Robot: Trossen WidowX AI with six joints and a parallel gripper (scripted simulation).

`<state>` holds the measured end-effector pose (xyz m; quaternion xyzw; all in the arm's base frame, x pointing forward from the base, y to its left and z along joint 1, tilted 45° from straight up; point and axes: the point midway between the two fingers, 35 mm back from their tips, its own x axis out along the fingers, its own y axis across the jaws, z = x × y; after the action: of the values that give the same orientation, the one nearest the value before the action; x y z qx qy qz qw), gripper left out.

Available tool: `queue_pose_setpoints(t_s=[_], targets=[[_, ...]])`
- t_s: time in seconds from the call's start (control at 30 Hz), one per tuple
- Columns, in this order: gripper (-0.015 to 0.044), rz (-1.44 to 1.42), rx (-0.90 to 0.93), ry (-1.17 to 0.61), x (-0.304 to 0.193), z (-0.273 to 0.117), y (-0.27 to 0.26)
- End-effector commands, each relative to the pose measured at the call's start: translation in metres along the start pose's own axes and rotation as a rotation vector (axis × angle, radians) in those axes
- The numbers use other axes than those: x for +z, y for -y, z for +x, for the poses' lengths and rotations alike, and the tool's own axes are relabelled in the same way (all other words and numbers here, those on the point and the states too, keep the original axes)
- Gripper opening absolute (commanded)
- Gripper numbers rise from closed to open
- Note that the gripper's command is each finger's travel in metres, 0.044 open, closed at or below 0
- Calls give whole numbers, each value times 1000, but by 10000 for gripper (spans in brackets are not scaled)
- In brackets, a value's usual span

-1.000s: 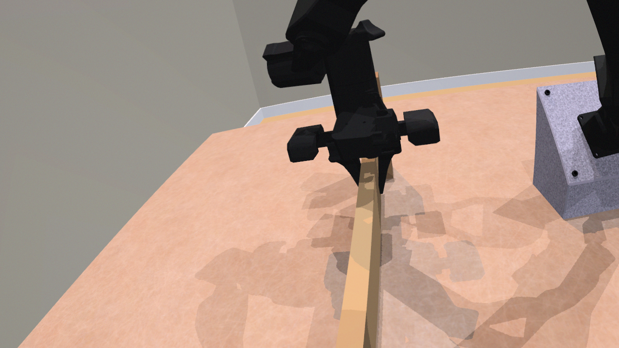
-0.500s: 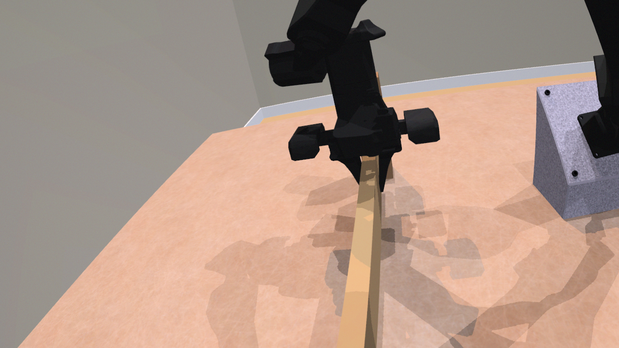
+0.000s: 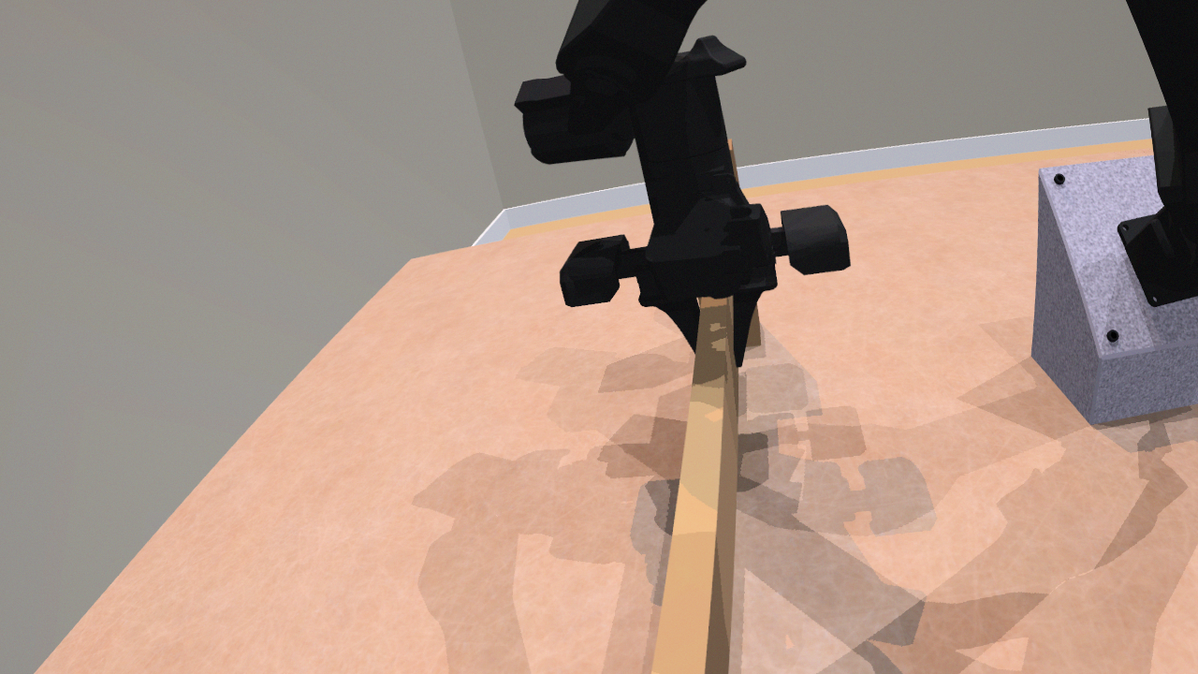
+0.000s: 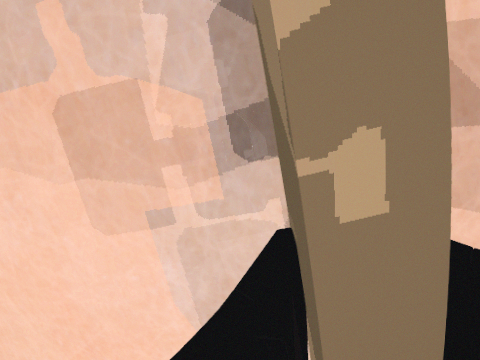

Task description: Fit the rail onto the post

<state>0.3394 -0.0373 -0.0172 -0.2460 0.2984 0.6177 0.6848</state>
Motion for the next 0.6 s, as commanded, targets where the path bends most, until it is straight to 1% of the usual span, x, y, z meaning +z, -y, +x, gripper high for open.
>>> queue_pose_setpoints(t_s=[0.0, 0.57], targets=[[0, 3, -11, 0, -5, -4, 1], [0, 3, -11, 0, -10, -3, 1]])
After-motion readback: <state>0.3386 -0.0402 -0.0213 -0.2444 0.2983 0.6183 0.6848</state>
